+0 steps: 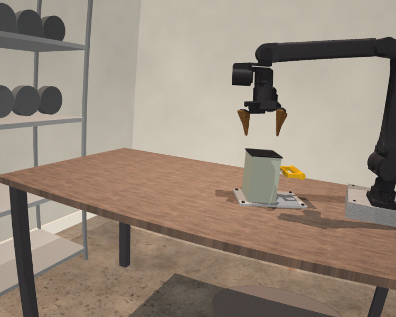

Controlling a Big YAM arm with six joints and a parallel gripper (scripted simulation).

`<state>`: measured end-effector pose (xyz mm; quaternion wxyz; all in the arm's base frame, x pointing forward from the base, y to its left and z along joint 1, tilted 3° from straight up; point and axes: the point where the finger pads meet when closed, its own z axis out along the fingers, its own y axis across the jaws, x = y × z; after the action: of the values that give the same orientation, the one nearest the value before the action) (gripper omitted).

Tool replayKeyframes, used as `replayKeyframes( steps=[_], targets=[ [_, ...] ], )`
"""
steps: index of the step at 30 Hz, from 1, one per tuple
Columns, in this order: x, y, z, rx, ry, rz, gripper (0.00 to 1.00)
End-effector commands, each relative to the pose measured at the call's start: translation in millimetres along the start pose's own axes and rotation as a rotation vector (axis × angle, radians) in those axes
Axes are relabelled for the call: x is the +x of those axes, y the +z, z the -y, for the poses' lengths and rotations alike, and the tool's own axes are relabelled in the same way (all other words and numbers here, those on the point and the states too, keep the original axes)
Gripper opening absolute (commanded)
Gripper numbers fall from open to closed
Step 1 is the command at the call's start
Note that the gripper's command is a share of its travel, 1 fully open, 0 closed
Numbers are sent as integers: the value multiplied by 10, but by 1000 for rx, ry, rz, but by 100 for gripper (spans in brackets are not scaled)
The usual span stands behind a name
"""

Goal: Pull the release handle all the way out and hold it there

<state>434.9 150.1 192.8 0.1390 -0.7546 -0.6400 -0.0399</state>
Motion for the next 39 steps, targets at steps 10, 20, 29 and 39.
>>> replayKeyframes(
  steps=[10,20,29,39],
  targets=[
    [15,-44,-7,-10,-3,-4,100],
    [16,-45,-7,-11,-4,-4,100],
    [49,-142,-4,-53,-43,2,100],
    [151,-452,21,-184,-158,22,100]
  ],
)
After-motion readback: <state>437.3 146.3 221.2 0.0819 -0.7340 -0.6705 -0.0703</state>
